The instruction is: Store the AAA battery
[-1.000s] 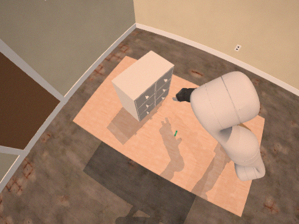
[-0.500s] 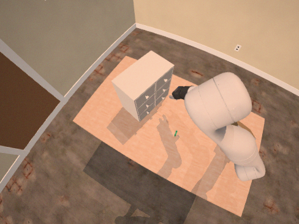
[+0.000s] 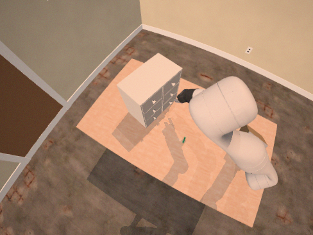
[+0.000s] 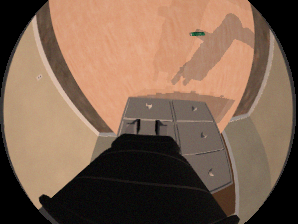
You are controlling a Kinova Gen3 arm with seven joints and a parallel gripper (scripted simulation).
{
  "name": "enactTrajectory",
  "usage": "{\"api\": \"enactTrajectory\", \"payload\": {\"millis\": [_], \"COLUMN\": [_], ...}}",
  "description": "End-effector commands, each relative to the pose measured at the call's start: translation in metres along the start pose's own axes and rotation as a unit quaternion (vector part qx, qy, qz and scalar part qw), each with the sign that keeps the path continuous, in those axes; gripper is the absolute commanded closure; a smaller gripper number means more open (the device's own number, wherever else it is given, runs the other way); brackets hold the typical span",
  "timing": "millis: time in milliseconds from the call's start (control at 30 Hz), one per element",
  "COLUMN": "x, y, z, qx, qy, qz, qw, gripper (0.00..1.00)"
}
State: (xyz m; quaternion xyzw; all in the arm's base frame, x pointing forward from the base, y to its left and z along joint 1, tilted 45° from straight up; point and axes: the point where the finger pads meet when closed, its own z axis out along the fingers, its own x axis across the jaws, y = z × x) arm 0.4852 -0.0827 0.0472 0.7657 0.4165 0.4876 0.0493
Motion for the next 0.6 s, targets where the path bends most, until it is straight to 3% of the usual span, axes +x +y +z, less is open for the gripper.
{"api": "enactTrajectory", "payload": {"millis": [0,567], "x": [0.0003,0.0003], "y": [0.0014,0.0025], "z": [0.0023,0.0043], "qx": [0.0,0.0], "qy": [0.001,0.001], "qz": [-0.001,-0.001], "qw": [1.0,1.0], "gripper": [0.33,0.33]}}
